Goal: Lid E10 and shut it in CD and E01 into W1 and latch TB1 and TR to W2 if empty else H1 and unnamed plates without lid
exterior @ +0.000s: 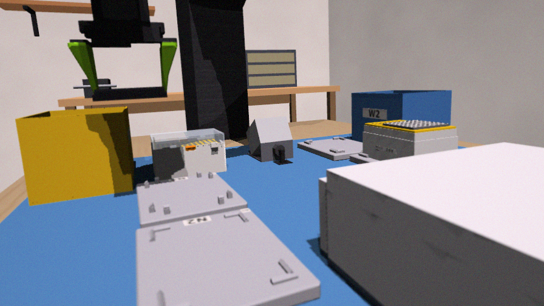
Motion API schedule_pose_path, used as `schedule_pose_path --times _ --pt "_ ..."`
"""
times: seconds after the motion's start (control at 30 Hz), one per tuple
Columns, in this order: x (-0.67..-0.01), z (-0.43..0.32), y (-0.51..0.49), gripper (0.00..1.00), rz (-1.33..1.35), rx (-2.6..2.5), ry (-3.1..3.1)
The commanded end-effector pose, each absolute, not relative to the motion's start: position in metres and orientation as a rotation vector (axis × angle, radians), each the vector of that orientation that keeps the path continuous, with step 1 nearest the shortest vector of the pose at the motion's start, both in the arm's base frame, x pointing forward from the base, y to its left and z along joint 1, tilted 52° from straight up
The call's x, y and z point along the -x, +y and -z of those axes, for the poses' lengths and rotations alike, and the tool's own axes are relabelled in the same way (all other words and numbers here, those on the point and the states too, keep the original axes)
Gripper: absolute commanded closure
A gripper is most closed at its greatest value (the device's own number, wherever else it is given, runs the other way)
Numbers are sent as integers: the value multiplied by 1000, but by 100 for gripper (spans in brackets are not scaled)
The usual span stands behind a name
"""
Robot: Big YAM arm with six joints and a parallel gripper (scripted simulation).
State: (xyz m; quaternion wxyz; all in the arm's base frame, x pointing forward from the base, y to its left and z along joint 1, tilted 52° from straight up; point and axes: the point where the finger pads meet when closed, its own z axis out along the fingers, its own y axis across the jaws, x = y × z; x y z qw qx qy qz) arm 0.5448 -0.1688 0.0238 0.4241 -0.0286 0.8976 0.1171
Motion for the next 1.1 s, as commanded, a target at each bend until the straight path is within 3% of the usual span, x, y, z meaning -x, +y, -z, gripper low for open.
schedule_pose_path --times 0.0,1.07 --pt "-533 -10 -186 100 -271 59 2247" --pt "-502 42 -228 100 -268 59 2244"
